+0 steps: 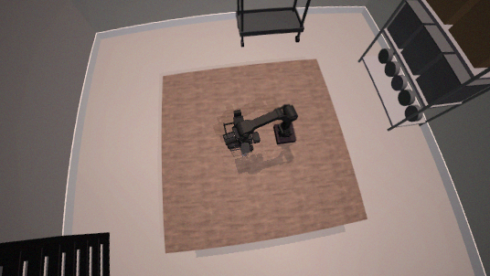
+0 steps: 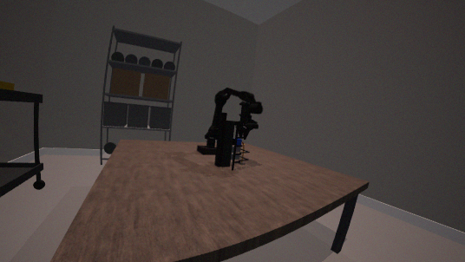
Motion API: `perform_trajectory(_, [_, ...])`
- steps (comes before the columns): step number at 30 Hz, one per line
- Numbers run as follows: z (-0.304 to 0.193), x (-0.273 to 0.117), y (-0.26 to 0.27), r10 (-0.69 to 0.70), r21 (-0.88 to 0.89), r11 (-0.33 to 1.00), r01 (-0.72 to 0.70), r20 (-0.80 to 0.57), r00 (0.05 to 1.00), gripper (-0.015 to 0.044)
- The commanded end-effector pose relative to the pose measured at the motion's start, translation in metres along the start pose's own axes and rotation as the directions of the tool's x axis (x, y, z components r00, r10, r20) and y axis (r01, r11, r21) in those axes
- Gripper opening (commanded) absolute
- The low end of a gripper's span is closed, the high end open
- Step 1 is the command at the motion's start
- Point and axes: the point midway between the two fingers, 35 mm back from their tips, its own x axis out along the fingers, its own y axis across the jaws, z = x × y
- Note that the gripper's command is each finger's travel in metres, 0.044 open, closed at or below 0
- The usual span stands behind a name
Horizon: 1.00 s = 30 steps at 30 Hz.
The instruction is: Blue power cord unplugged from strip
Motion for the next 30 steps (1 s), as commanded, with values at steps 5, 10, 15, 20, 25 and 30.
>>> perform_trajectory(5, [-0.013, 0.000, 0.001, 0.002, -0.002, 1.000, -0.002, 0.000, 1.000, 0.0160])
perform_trajectory(10, [-0.021, 0.000, 0.002, 0.002, -0.002, 1.000, -0.002, 0.000, 1.000, 0.0160])
perform_trajectory(15, [-0.027, 0.000, 0.002, 0.002, -0.002, 1.000, -0.002, -0.001, 1.000, 0.0160])
perform_trajectory(20, [-0.027, 0.003, 0.002, 0.002, -0.002, 1.000, -0.002, -0.001, 1.000, 0.0160])
perform_trajectory(25, [-0.027, 0.011, 0.002, 0.002, -0.002, 1.000, -0.002, -0.001, 1.000, 0.0160])
perform_trajectory(30, [-0.027, 0.009, 0.002, 0.000, 0.002, 1.000, 0.000, 0.000, 1.000, 0.0107])
